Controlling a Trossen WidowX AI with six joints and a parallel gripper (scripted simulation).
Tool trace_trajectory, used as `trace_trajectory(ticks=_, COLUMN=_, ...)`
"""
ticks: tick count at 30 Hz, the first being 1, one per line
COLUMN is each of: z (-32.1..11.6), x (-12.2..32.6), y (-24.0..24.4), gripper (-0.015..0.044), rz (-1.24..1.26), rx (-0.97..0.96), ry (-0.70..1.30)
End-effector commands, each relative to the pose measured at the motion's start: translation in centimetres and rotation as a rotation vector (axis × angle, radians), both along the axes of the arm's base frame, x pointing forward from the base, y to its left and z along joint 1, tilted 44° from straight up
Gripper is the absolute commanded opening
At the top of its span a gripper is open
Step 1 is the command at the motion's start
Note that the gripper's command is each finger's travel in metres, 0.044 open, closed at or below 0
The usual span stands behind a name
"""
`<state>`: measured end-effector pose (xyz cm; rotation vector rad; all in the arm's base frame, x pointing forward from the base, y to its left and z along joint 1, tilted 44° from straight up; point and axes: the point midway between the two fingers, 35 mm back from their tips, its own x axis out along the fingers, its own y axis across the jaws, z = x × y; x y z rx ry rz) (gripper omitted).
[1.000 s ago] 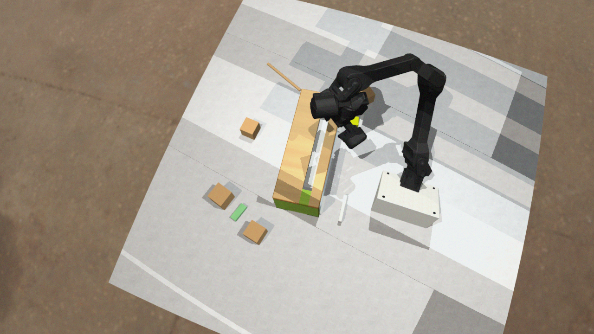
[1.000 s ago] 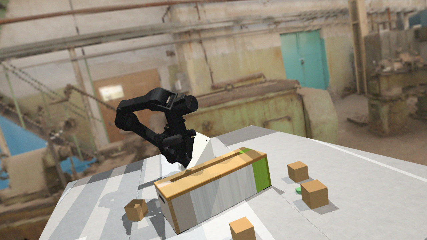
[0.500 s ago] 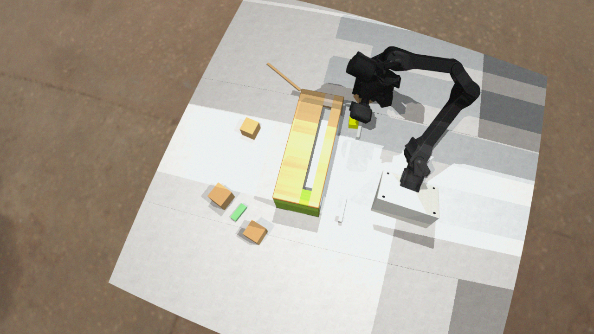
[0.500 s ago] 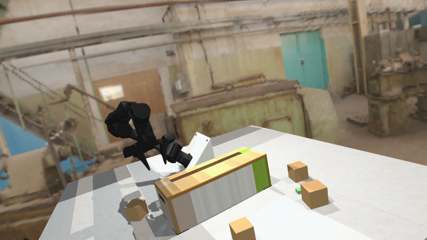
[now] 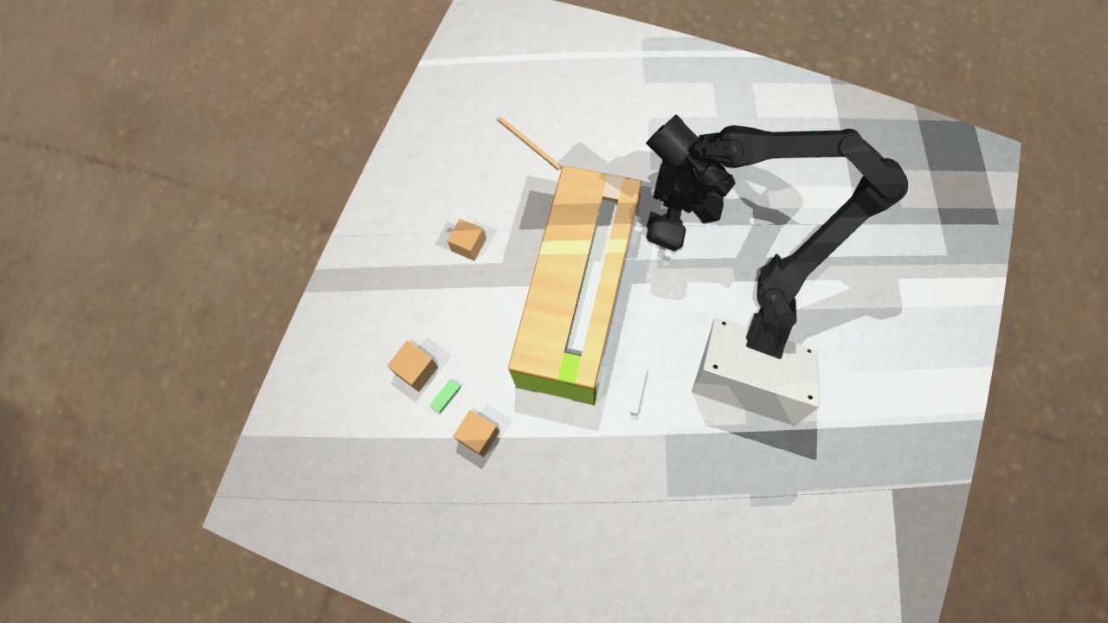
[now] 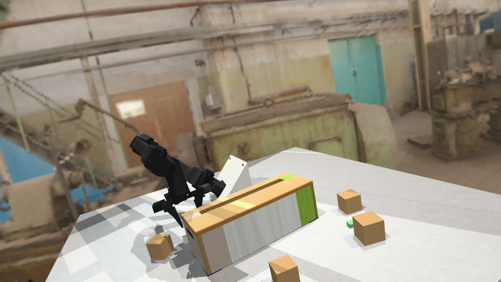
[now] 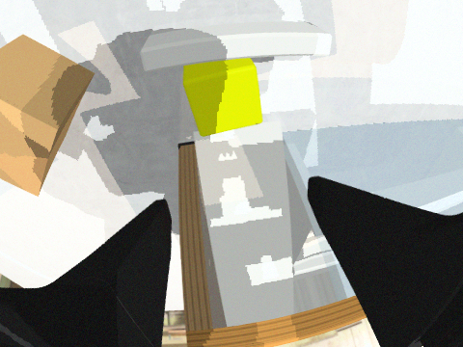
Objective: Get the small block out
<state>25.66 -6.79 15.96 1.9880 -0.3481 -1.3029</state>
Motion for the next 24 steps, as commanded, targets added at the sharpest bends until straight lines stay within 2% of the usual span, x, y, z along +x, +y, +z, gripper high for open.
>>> trace_trajectory(ticks=1, z=-0.3, x=0.1, y=-0.5, gripper=0.0285, rz=0.011, rx=-0.001, ry=-0.012)
trace_trajectory(ticks=24, z=-3.0, x=0.3, y=-2.8, gripper=0.0285, rz=0.01, rx=0.001, ry=-0.011)
